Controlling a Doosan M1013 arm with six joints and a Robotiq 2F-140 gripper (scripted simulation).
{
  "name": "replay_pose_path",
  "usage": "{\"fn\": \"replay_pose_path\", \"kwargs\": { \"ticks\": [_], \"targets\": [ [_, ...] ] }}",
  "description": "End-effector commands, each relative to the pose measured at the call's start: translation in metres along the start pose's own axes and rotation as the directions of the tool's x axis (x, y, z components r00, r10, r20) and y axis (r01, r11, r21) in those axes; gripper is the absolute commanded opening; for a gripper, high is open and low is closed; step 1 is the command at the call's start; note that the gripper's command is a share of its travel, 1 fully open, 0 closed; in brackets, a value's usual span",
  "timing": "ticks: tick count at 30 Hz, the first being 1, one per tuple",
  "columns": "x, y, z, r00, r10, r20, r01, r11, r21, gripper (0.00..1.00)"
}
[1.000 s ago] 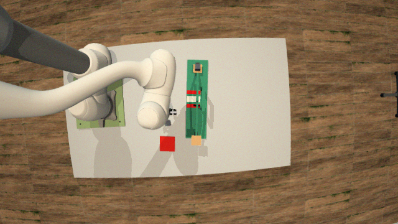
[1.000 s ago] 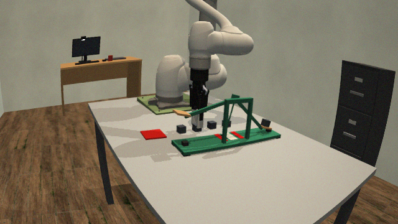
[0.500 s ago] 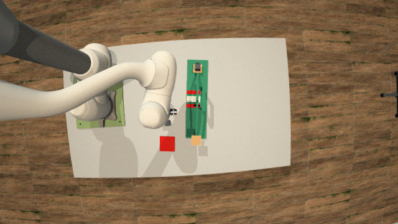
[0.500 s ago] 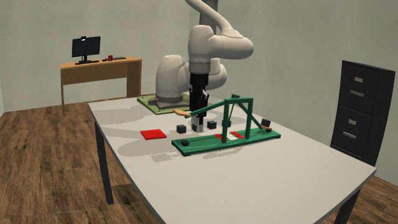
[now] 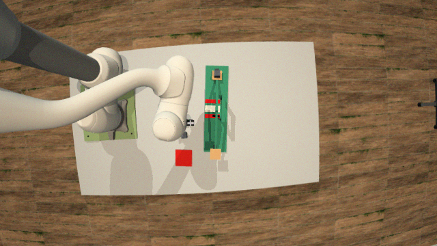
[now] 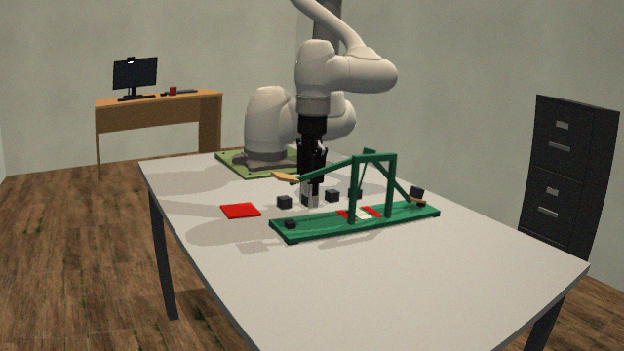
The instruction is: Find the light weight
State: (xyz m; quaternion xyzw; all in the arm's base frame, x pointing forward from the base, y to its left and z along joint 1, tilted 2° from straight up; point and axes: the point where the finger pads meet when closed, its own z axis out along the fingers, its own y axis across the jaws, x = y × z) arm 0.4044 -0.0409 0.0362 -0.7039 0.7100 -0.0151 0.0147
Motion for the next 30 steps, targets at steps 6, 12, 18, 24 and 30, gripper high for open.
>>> {"fn": "replay_pose_path", "kwargs": {
  "ticks": [6,12,18,24,30],
  "targets": [
    [0.0,0.0,0.0,1.0,0.0,0.0,0.0,1.0,0.0,0.35],
    [0.0,0.0,0.0,1.0,0.0,0.0,0.0,1.0,0.0,0.35],
    [0.0,0.0,0.0,1.0,0.0,0.0,0.0,1.0,0.0,0.35],
    [0.0,0.0,0.0,1.0,0.0,0.0,0.0,1.0,0.0,0.24],
    [0.0,0.0,0.0,1.0,0.0,0.0,0.0,1.0,0.0,0.24]
  ]
}}
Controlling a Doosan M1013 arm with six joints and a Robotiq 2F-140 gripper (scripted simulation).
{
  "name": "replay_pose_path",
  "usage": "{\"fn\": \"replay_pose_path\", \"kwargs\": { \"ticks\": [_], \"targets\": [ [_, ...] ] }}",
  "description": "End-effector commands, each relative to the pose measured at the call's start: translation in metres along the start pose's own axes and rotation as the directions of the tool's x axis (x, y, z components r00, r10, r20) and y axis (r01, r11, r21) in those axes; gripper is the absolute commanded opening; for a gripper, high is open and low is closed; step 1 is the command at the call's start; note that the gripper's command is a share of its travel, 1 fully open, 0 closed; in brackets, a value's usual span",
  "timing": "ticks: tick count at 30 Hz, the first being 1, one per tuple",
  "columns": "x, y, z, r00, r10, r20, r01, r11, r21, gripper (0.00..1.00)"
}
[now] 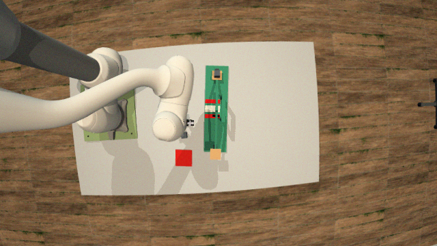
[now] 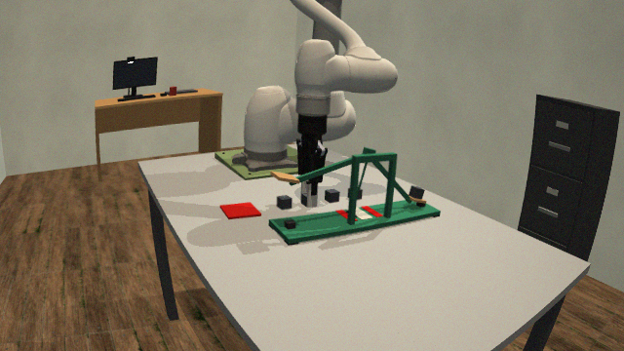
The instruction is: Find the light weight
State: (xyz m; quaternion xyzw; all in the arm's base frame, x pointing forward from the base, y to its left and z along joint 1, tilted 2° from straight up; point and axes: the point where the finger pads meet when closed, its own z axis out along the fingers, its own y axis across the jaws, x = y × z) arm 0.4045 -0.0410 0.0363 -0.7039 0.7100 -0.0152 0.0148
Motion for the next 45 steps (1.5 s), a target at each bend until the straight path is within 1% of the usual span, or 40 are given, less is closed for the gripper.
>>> {"fn": "replay_pose_path", "kwargs": {
  "ticks": [1,29,33,43,45],
  "targets": [
    [0.0,0.0,0.0,1.0,0.0,0.0,0.0,1.0,0.0,0.24],
    [0.0,0.0,-0.002,1.0,0.0,0.0,0.0,1.0,0.0,0.24],
    [0.0,0.0,-0.013,1.0,0.0,0.0,0.0,1.0,0.0,0.24],
    [0.0,0.0,-0.062,1.0,0.0,0.0,0.0,1.0,0.0,0.24],
    [0.0,0.0,-0.062,1.0,0.0,0.0,0.0,1.0,0.0,0.24]
  ]
}}
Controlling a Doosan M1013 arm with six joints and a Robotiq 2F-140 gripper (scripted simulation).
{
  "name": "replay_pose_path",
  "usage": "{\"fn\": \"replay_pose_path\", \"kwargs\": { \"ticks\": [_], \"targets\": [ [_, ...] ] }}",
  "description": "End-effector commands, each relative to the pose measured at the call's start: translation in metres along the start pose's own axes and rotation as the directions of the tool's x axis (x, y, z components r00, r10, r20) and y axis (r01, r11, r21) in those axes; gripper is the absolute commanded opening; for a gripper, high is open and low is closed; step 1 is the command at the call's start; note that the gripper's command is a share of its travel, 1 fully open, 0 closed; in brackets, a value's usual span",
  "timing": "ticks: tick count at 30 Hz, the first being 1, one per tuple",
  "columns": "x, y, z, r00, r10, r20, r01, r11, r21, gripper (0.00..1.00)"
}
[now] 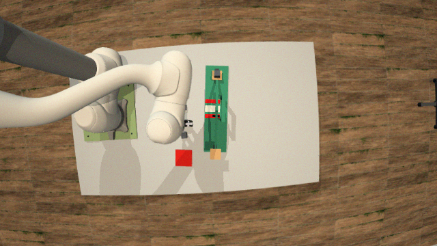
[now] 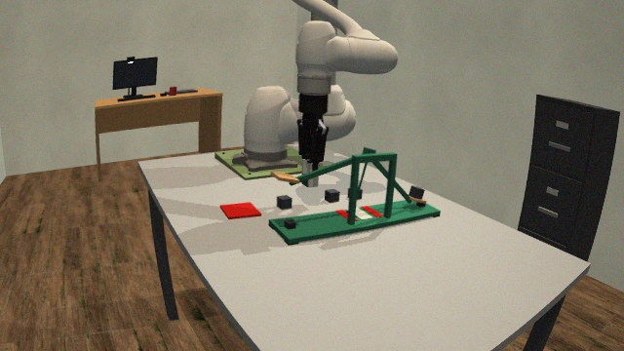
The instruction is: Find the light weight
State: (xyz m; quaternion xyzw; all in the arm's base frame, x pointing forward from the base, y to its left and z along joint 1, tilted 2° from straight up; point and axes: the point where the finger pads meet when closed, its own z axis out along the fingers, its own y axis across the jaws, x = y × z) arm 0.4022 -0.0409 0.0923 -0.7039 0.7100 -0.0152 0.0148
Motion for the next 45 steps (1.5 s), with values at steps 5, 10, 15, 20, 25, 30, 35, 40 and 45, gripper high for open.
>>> {"fn": "replay_pose_path", "kwargs": {
  "ticks": [5,10,15,20,25,30,35,40,45],
  "targets": [
    [0.0,0.0,-0.014,1.0,0.0,0.0,0.0,1.0,0.0,0.24],
    [0.0,0.0,-0.014,1.0,0.0,0.0,0.0,1.0,0.0,0.24],
    [0.001,0.0,-0.015,1.0,0.008,0.0,-0.008,1.0,0.0,0.24],
    [0.006,0.001,-0.02,0.999,0.036,0.0,-0.036,0.999,0.0,0.24],
    [0.034,0.002,-0.049,0.999,0.036,0.0,-0.036,0.999,0.0,0.24],
    [0.076,0.005,-0.092,0.999,0.036,0.0,-0.036,0.999,0.0,0.24],
    [0.094,0.007,-0.11,0.999,0.036,0.0,-0.036,0.999,0.0,0.24],
    [0.129,0.009,-0.145,0.999,0.036,0.0,-0.036,0.999,0.0,0.24],
    [0.142,0.01,-0.159,0.999,0.036,0.0,-0.036,0.999,0.0,0.24]
  ]
}}
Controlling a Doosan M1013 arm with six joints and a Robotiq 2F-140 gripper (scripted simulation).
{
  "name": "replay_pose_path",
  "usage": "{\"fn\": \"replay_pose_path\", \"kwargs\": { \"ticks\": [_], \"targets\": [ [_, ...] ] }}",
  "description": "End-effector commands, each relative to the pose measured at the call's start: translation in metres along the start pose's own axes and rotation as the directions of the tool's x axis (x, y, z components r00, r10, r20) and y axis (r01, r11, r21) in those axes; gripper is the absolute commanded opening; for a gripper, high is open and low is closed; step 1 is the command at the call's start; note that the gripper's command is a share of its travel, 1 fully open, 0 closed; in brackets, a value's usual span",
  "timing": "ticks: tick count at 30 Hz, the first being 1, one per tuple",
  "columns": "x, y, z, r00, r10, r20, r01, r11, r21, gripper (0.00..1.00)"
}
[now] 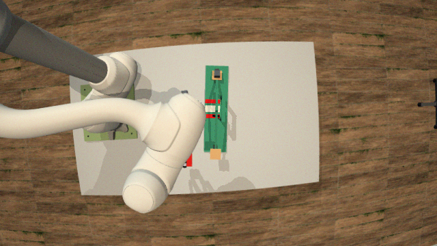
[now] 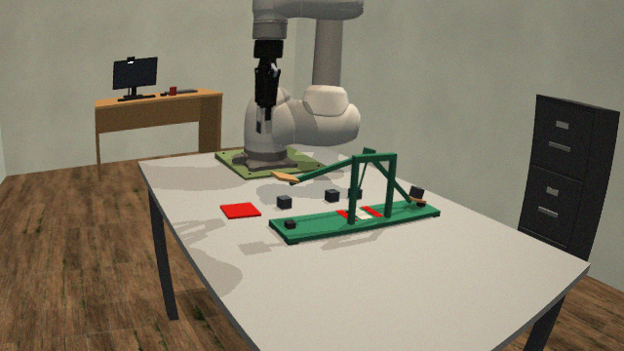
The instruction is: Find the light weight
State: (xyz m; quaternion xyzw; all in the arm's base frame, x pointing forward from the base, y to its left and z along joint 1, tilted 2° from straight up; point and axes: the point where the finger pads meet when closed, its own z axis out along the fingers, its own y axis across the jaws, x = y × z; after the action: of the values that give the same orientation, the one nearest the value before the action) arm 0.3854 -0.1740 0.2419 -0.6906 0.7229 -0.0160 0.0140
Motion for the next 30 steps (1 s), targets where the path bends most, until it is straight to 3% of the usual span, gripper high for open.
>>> {"fn": "replay_pose_path", "kwargs": {
  "ticks": [1,6,8,9,10,12,13,15,16,19,30],
  "targets": [
    [0.009,0.0,-0.009,1.0,-0.001,0.003,0.001,1.0,0.0,0.24],
    [0.011,-0.012,-0.01,1.0,-0.001,0.003,0.001,1.0,0.0,0.24],
    [0.014,-0.066,-0.013,1.0,-0.001,0.003,0.001,1.0,0.0,0.24],
    [0.014,-0.066,-0.013,1.0,-0.001,0.003,0.001,1.0,0.0,0.24],
    [0.014,-0.095,-0.013,1.0,-0.001,0.003,0.001,1.0,0.0,0.24],
    [0.014,-0.101,-0.013,1.0,-0.001,0.003,0.001,1.0,0.0,0.24],
    [0.013,-0.131,-0.011,1.0,-0.001,0.003,0.001,1.0,0.0,0.24],
    [0.013,-0.133,-0.011,1.0,-0.001,0.003,0.001,1.0,0.0,0.24],
    [0.01,-0.156,-0.009,1.0,-0.001,0.003,0.001,1.0,0.0,0.24],
    [0.009,-0.169,-0.008,1.0,-0.001,0.003,0.001,1.0,0.0,0.24],
    [0.009,-0.169,-0.008,1.0,-0.001,0.003,0.001,1.0,0.0,0.24]
  ]
}}
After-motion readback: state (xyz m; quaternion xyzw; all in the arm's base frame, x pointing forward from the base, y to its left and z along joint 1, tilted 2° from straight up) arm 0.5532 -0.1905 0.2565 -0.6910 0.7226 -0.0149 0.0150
